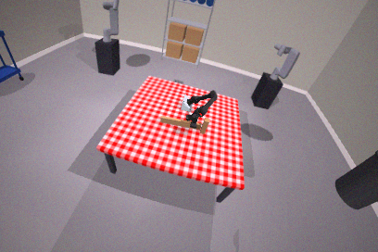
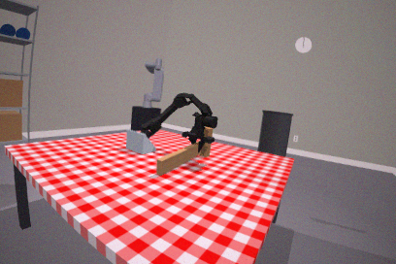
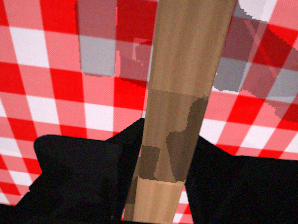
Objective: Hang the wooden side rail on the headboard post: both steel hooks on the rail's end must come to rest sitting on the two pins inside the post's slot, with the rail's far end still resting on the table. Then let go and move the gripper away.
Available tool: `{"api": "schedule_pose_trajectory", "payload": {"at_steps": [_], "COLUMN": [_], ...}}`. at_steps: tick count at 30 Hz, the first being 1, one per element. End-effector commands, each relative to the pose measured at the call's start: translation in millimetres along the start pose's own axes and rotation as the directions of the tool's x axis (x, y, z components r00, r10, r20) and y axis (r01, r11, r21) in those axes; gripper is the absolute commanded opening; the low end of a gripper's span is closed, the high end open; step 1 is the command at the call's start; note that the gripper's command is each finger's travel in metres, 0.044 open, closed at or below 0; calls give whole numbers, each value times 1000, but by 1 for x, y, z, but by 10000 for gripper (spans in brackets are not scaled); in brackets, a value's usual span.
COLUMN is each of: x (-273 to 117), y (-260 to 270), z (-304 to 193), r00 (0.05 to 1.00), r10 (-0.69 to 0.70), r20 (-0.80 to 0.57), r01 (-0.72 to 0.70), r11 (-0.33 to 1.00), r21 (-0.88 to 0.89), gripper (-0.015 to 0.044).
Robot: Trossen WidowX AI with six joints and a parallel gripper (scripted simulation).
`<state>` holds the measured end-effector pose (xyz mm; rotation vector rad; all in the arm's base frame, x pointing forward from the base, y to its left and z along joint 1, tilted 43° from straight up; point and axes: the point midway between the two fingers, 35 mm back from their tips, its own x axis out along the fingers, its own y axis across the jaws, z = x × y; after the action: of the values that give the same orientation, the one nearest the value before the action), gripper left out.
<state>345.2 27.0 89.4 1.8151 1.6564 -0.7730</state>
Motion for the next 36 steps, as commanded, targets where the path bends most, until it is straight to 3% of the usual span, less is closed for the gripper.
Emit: {"api": "schedule_pose_trajectory", "payload": {"at_steps": [1, 36], "x": [-4, -5], "y": [1, 2], "z": [0, -4], "r00": [1000, 1000], "r10": [13, 13], "r20": [3, 3], "r01": [-13, -13], "r11": [1000, 1000], "r21": [2, 2], "gripper": [0, 0]}}
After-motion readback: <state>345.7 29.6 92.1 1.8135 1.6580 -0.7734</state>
